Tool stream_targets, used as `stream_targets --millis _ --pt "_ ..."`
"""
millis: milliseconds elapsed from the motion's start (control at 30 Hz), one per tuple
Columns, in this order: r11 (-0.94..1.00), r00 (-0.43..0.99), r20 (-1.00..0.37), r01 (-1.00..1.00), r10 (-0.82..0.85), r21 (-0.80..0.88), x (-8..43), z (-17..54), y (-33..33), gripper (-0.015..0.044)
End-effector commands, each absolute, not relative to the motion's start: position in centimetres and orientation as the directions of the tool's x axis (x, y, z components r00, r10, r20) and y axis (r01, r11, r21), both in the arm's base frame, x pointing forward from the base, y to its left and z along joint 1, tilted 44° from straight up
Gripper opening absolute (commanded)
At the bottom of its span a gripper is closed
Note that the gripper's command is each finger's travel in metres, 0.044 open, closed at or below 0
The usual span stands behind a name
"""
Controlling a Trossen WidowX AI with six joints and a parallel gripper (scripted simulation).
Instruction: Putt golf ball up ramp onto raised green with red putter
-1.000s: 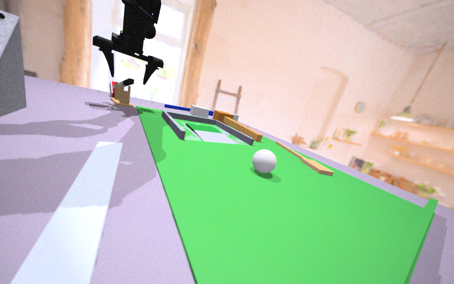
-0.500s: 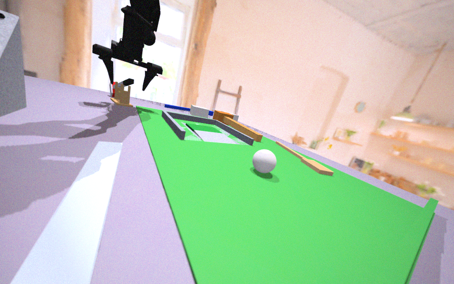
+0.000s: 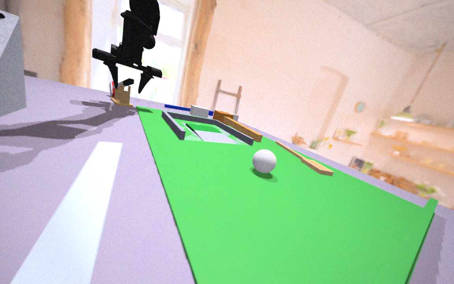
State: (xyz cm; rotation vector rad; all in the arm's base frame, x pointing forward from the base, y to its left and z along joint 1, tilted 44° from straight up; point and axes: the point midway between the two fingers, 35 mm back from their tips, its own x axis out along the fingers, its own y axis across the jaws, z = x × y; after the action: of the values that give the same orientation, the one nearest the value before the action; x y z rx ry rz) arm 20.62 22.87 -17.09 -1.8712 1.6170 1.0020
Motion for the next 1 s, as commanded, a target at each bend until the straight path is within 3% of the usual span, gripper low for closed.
stream_targets --millis 0,233,467,967 --pt "-0.196 0.039 -0.774 -0.974 -0.632 0.11 20.6 -17.1 22.9 0.023" --pt "-0.196 0.039 -0.774 -0.974 -0.632 0.11 20.6 -17.1 22.9 0.0046" --pt "-0.196 0.039 -0.774 -0.974 -0.632 0.11 20.6 -17.0 23.0 0.0" --pt "-0.196 0.038 -0.775 -0.974 -0.63 0.111 20.5 -12.4 27.7 0.0"
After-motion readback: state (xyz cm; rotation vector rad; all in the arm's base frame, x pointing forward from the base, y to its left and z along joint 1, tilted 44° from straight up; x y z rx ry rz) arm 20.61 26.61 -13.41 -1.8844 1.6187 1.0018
